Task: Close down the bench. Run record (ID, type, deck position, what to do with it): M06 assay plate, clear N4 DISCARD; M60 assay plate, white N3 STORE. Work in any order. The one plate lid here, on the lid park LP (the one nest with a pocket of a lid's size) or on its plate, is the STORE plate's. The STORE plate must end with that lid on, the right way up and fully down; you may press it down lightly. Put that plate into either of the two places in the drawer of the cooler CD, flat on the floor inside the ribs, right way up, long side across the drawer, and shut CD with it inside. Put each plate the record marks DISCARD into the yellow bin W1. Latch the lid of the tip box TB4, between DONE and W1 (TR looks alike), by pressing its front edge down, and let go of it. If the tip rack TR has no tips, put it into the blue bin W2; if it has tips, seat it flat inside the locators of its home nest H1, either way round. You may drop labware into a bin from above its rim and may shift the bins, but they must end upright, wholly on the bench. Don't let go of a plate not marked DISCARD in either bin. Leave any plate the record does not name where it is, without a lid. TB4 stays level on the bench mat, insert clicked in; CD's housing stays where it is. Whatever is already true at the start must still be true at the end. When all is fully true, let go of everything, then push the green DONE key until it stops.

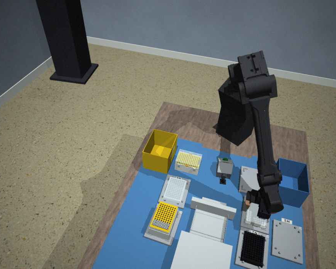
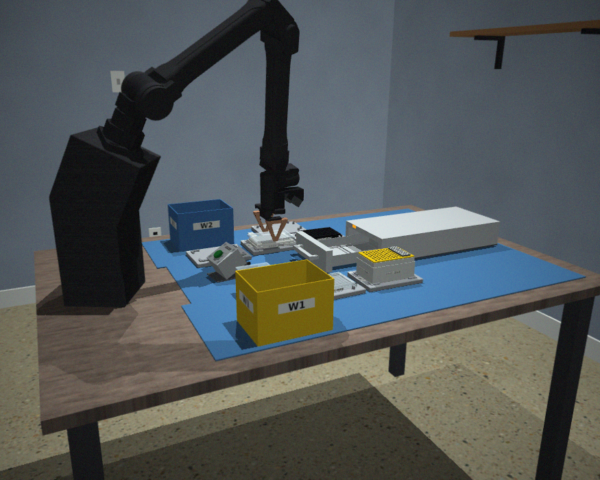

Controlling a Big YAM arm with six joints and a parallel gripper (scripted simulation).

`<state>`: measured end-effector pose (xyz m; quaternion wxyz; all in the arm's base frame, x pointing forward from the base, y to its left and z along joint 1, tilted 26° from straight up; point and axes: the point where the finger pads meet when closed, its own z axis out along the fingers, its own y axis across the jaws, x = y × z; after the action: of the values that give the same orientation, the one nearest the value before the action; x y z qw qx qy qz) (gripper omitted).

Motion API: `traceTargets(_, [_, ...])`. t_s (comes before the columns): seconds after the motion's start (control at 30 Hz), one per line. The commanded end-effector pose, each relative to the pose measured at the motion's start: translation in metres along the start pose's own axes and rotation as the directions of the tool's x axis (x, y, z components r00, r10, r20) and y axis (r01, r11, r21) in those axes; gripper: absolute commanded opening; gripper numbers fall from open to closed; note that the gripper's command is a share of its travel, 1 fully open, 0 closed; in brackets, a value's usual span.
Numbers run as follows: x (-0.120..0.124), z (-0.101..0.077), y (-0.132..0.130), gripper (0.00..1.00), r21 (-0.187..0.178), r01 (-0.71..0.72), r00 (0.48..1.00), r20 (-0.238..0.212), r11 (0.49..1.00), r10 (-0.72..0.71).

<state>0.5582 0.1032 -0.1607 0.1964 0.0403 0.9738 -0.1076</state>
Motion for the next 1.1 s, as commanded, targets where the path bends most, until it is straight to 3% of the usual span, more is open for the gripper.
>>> traceTargets(0.0, [0.002,0.007,-0.006,0.00,0.002,0.004,1.000,-0.004,1.000,-0.004])
traceTargets(1.07, [-0.011,0.011,-0.002,0.00,-0.004,-0.003,1.000,0.016,1.000,0.003])
